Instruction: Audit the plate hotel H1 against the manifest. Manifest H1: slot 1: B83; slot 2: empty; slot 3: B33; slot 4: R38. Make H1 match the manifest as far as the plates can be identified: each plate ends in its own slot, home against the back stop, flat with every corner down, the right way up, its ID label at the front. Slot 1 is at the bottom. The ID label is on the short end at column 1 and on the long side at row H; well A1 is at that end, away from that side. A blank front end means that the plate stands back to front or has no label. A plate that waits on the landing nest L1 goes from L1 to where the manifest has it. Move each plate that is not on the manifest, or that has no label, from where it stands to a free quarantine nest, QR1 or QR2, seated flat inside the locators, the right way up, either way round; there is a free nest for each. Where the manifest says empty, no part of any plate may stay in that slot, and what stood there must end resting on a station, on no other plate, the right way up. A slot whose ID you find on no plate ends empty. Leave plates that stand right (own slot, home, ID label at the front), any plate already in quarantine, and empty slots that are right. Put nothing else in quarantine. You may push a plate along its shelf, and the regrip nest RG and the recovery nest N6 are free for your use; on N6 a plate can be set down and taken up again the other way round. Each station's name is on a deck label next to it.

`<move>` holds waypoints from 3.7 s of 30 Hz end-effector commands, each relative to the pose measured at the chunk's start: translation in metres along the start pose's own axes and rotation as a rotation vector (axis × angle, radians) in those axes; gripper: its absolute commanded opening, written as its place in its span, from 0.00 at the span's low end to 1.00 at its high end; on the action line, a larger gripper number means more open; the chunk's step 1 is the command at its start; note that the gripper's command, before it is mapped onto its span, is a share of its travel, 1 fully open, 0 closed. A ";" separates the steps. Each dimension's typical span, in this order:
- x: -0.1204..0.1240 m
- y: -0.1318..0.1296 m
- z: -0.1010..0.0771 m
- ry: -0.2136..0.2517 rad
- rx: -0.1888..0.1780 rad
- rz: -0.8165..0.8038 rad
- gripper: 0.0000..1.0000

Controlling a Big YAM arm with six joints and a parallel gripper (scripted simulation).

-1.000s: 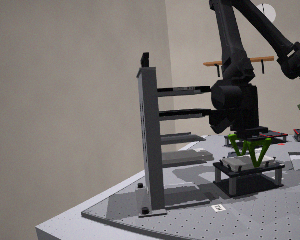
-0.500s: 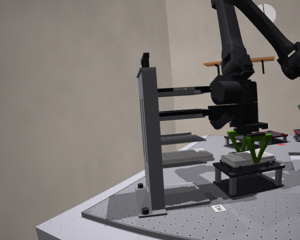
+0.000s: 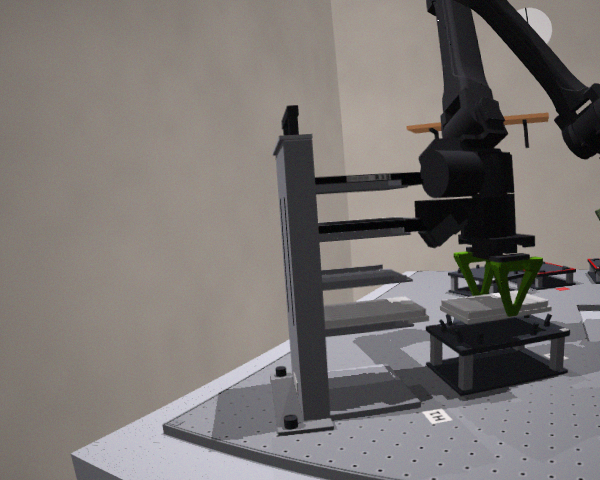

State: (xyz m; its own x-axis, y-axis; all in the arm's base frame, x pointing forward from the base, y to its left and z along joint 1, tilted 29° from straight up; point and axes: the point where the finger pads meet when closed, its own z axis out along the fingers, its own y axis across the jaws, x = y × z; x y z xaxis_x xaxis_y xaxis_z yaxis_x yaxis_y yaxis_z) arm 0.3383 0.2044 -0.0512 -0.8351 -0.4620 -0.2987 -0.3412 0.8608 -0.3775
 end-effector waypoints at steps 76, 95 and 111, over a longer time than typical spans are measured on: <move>-0.016 0.005 -0.137 -0.041 -0.019 0.020 0.86; -0.003 -0.023 -0.157 -0.005 -0.002 0.115 0.86; -0.004 -0.070 -0.157 -0.007 -0.003 0.349 0.86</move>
State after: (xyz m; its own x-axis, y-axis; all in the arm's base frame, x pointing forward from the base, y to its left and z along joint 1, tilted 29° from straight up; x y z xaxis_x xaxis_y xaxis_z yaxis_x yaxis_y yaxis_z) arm 0.2942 0.1868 0.1056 -0.8962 -0.2083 -0.3916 -0.0998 0.9549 -0.2795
